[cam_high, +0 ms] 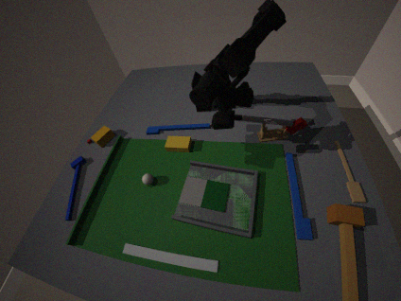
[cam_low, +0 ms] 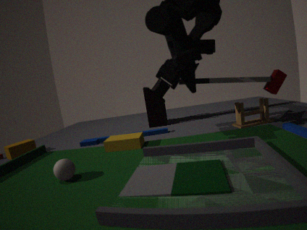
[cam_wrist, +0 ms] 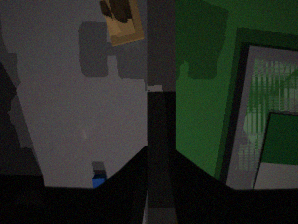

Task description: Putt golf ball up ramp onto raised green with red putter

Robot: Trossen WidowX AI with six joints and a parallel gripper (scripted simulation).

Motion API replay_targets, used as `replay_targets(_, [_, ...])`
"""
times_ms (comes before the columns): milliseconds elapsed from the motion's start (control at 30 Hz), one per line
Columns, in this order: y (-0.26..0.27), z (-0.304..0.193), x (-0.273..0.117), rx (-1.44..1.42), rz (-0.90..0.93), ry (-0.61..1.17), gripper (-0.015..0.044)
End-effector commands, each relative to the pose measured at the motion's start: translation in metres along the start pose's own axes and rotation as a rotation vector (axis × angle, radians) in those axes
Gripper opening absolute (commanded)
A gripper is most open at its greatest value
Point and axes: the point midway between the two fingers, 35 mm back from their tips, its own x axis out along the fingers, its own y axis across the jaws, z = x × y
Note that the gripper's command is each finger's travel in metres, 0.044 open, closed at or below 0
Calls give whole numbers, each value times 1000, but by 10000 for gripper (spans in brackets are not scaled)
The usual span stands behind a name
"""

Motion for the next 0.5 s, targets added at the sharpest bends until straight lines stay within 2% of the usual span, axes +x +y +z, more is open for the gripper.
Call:
replay_targets(0, [-10, -22, -7, 123, -11, 25, 0])
replay_targets(467, [-30, -107, -36, 586, -67, 96, 0])
